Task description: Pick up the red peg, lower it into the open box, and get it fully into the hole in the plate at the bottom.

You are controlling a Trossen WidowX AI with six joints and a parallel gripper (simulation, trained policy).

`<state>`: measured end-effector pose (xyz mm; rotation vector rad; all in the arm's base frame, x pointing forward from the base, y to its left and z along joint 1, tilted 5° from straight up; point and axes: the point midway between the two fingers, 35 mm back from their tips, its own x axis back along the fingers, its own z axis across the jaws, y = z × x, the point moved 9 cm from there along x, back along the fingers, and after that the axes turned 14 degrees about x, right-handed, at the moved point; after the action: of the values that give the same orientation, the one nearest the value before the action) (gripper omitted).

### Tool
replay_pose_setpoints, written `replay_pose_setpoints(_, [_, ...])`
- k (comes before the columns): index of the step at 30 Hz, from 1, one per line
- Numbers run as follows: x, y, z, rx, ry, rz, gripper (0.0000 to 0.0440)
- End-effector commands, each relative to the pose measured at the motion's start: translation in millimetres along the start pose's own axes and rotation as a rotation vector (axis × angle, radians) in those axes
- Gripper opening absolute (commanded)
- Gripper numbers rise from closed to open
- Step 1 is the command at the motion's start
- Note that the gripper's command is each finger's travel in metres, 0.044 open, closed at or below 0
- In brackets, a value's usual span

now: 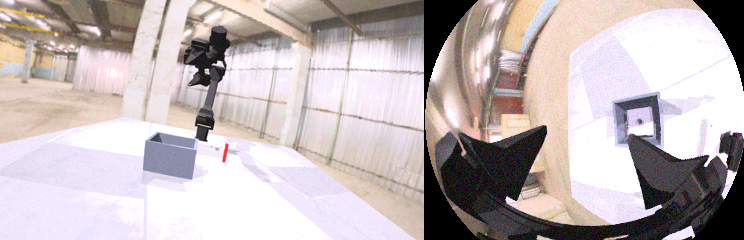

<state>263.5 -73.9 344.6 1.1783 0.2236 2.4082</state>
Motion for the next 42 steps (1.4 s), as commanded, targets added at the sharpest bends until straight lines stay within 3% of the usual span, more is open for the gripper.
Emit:
replay_pose_setpoints(1, [3, -21, -11, 0.102, -0.04, 0.063, 0.044])
replay_pose_setpoints(24, [18, -140, -110, 0.748, -0.34, 0.383, 0.044])
replay_pose_setpoints(32, [6, -167, -145, 0.897, -0.413, 0.435, 0.044])
replay_pose_setpoints(42, [-25, -192, -184, 0.967, -0.417, 0.467, 0.044])
